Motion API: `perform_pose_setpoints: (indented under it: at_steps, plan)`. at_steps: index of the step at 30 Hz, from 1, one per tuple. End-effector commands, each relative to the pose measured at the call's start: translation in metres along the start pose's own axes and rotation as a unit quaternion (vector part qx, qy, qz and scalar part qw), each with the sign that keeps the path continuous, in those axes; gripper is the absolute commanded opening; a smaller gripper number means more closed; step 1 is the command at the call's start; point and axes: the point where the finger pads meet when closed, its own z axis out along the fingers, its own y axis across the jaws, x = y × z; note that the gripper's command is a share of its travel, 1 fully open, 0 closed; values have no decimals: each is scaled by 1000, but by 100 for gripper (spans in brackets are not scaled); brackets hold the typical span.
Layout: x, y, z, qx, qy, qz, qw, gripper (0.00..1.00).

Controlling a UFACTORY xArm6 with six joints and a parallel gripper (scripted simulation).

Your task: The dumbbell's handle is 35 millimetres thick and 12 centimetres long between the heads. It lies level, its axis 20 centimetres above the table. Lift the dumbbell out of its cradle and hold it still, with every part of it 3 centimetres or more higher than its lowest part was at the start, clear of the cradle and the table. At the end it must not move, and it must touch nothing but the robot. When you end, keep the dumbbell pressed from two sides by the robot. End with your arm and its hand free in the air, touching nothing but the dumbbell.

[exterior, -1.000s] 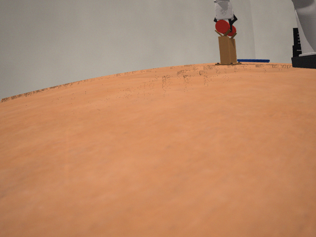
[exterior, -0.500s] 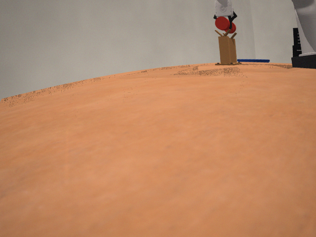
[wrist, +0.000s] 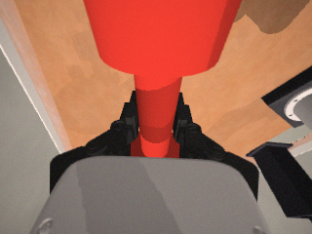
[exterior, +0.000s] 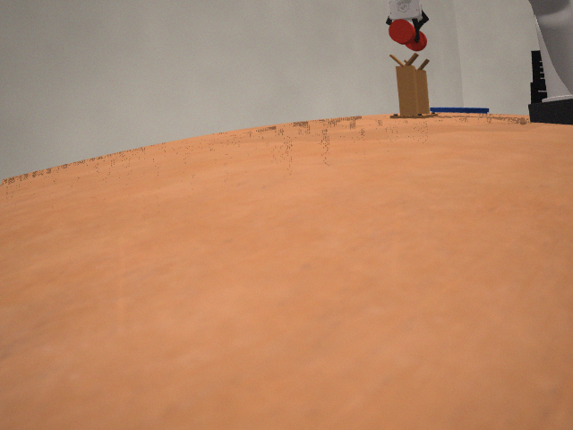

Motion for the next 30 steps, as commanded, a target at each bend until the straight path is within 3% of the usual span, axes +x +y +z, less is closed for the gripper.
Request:
perform_pose_setpoints:
  at_steps: [1, 19, 30]
  plan:
    - [0, -1, -13, 2, 1, 0, 1000, 0]
    - [0, -1, -48, 2, 1, 0, 1000, 0]
    - [0, 0, -57, 2, 1, 0, 1000, 0]
